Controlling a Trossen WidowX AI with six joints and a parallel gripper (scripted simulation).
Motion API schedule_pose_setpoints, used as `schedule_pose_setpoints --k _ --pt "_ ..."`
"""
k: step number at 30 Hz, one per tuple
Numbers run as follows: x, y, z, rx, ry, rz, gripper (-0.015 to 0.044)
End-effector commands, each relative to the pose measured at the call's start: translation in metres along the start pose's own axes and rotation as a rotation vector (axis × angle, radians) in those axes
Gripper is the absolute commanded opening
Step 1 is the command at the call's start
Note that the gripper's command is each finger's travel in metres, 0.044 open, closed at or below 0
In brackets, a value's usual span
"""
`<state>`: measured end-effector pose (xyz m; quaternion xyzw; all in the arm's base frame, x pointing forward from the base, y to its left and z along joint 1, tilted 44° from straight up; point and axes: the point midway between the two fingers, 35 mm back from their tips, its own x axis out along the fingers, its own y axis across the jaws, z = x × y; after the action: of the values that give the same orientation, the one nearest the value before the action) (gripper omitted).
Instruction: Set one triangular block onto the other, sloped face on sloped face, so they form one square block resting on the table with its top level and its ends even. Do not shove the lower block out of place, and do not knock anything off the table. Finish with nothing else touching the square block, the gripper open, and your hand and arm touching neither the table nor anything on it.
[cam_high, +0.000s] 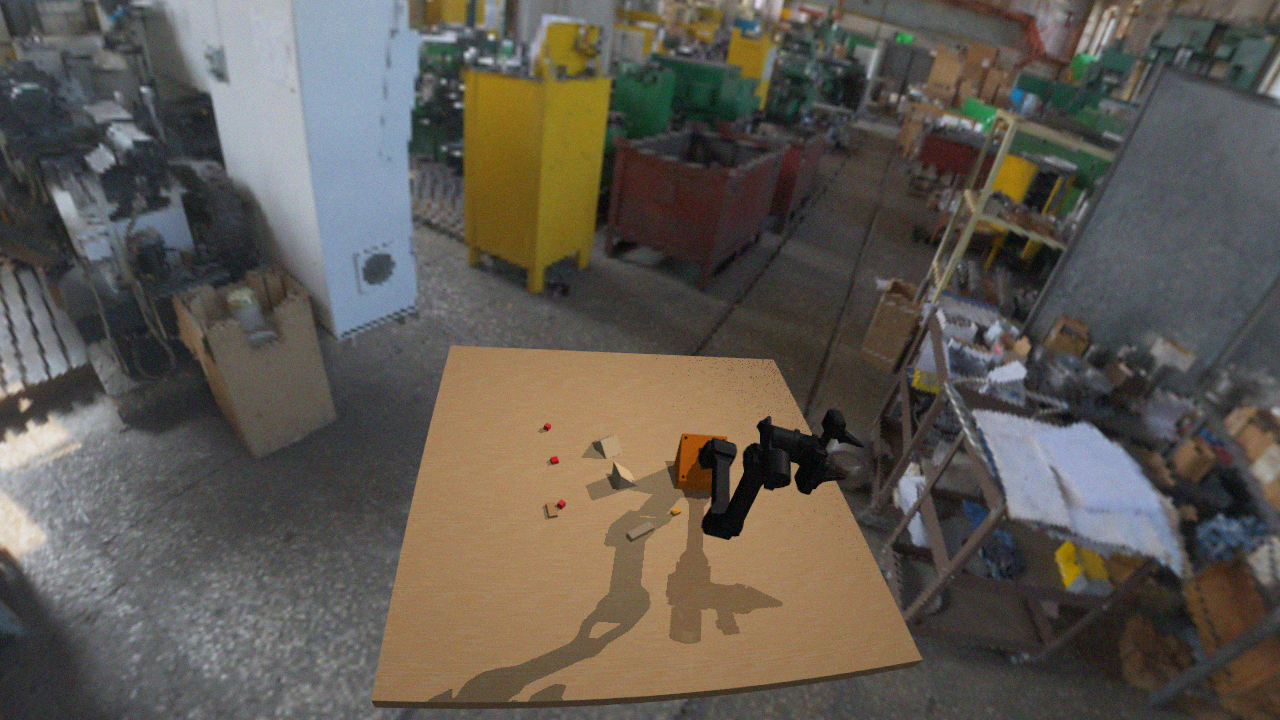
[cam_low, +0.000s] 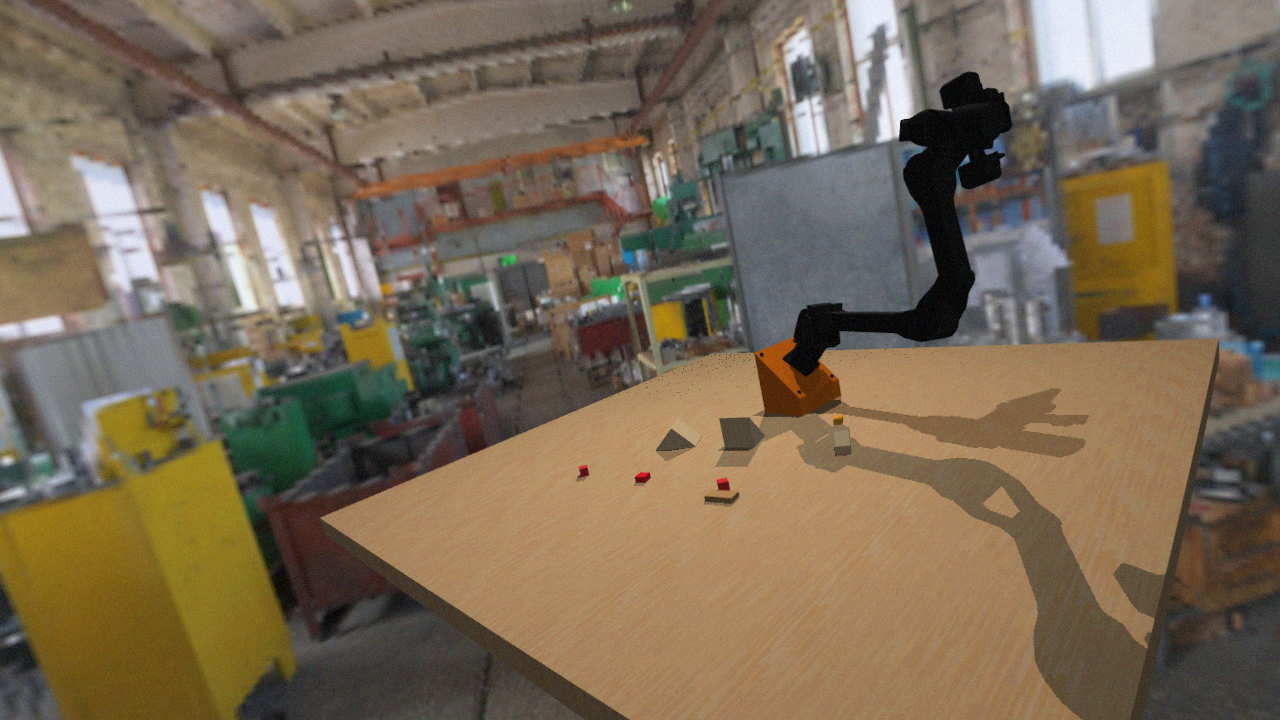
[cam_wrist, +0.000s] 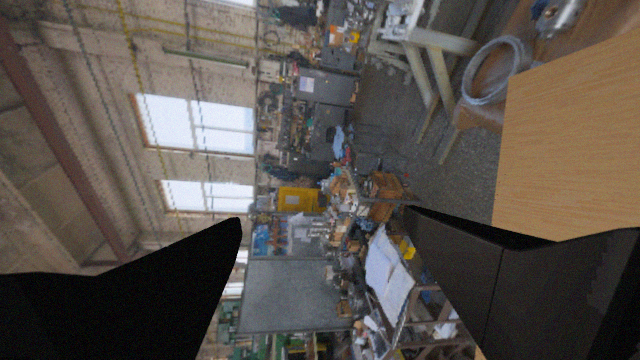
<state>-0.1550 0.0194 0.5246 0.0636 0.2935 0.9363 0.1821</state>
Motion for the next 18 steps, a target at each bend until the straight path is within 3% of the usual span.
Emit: schedule_pose_setpoints --k 1,8,14,18 --pt "0.000 0.001 0.000 -0.006 0.000 0.003 0.0426" --pt "-0.010 0.070 -0.034 -0.368 -0.011 0.211 0.0440" --pt "-0.041 0.146 -0.092 -0.718 -0.041 0.488 0.0440" --pt "-0.060 0.171 -0.118 -0.835 -0.055 0.603 0.0440"
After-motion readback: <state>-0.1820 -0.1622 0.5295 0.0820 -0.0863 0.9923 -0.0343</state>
